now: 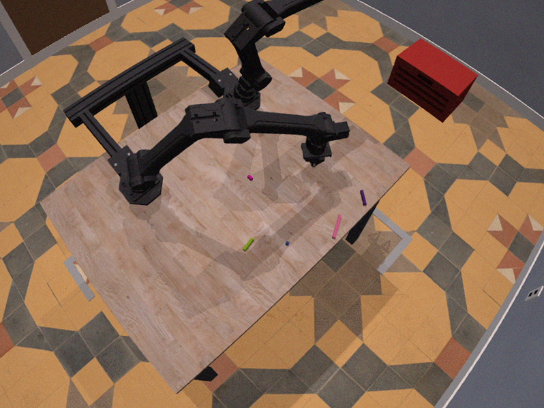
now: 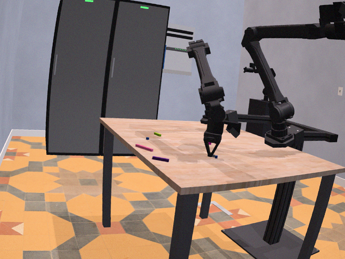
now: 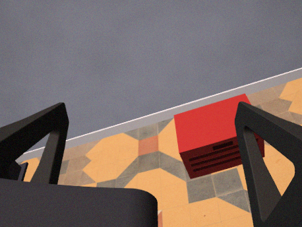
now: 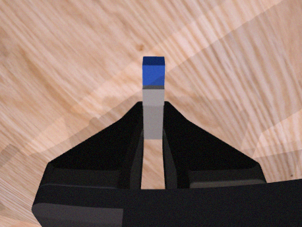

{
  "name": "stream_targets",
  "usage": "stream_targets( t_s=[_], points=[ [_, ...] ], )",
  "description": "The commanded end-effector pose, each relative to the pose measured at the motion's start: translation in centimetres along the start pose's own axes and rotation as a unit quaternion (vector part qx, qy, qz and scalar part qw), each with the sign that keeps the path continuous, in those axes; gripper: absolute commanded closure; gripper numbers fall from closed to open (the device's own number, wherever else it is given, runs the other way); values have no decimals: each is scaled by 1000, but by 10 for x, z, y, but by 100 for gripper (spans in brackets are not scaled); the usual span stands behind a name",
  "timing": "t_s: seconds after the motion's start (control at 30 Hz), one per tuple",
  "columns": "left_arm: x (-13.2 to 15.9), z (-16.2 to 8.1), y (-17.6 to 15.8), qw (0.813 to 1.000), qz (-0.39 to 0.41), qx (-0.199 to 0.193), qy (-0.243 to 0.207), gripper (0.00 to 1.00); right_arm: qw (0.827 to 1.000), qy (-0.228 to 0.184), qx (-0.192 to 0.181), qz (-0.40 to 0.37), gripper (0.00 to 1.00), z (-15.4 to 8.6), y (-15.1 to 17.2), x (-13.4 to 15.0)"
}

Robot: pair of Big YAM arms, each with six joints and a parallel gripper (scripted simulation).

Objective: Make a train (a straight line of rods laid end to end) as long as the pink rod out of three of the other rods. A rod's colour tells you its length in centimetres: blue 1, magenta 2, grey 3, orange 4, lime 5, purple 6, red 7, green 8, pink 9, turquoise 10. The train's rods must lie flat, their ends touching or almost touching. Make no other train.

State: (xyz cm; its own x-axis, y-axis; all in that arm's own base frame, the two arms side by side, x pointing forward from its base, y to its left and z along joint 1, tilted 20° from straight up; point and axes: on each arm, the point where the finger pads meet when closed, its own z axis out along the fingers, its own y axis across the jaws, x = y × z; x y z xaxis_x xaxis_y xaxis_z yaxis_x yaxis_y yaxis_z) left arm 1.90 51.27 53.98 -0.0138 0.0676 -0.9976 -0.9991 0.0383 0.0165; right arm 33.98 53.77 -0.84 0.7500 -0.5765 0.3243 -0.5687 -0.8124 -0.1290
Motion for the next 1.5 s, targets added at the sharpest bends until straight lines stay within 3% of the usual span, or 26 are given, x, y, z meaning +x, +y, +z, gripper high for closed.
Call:
stream_targets(
  t_s=[0.0, 0.53, 0.97, 1.33, 1.4, 1.47],
  points=[
    [-11, -7, 7, 1000, -8, -9, -16, 0, 1000, -5, 19, 0, 96, -6, -17, -8],
    [-11, -7, 7, 1000, -8, -9, -16, 0, 1000, -5, 19, 0, 96, -7, -17, -8],
    [-11, -7, 7, 1000, -8, -9, -16, 0, 1000, -5, 19, 0, 77, -7, -17, -8],
    [-11, -7, 7, 1000, -8, -9, -16, 0, 1000, -5, 19, 0, 77, -7, -17, -8],
    [-11, -7, 7, 1000, -8, -9, -16, 0, 1000, -5, 21, 1, 77, -14, -18, -8],
    [-11, -7, 7, 1000, -8, -9, -16, 0, 999, -7, 32, 4, 77, -35, -23, -6]
  ],
)
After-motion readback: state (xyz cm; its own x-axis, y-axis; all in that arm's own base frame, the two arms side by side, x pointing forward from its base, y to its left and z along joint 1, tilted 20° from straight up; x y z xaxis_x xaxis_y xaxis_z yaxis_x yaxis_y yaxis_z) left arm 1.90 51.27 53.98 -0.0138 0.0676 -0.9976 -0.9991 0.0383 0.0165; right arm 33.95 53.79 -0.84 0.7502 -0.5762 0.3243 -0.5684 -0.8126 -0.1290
